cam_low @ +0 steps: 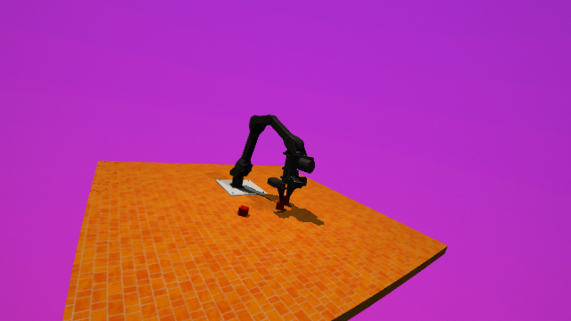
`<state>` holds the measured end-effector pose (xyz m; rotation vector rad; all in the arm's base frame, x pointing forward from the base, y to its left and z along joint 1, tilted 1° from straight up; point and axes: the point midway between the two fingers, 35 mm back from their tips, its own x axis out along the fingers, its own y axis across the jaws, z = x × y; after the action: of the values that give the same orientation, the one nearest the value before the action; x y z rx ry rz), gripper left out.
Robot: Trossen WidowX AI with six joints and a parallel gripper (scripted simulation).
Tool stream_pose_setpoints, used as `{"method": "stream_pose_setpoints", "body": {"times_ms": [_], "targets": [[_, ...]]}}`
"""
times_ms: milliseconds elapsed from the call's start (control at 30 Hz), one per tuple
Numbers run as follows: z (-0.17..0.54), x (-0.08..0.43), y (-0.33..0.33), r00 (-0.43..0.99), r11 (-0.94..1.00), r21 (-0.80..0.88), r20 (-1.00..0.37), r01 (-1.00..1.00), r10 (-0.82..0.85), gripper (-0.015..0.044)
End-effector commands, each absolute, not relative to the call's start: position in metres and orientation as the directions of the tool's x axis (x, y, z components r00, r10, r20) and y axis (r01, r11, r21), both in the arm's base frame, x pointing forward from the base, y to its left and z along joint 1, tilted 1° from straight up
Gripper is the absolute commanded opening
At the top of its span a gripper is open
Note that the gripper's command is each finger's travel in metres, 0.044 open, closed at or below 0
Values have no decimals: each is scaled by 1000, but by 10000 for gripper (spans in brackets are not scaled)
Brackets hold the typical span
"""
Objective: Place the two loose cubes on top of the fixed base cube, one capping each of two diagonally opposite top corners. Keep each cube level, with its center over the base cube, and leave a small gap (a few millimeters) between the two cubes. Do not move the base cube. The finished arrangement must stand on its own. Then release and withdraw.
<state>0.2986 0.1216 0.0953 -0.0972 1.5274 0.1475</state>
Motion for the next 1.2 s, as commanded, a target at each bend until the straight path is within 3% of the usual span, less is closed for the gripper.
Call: {"method": "stream_pose_setpoints", "body": {"times_ms": [0,1167], "targets": [[95,299,122,38,988,27,-999,-155,34,205],[126,297,121,37,987,29,-999,-157,35,205]]}}
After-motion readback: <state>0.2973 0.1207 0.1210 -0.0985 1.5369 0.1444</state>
